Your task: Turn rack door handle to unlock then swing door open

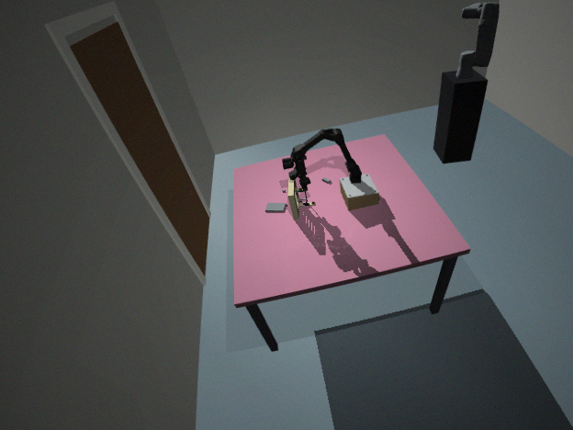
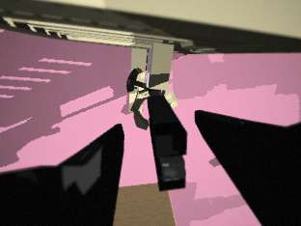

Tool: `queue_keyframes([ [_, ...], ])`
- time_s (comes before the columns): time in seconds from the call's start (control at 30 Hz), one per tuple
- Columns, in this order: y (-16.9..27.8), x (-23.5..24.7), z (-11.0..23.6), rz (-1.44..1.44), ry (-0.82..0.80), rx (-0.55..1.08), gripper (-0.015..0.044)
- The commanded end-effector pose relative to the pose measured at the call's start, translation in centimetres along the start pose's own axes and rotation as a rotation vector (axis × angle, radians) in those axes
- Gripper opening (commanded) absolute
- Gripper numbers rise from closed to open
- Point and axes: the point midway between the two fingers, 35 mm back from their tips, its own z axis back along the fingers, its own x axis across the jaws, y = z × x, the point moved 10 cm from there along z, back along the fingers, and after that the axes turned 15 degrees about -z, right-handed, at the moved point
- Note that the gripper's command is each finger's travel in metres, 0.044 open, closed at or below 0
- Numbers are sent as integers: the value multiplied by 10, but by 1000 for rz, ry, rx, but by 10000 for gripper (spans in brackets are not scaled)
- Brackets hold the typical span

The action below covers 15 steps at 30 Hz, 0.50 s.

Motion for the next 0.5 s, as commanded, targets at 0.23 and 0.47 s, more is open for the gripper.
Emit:
queue_keyframes([
  [0.23, 0, 0, 0, 531, 1, 2, 280],
  [0.47, 0, 0, 0, 878, 1, 2, 280],
])
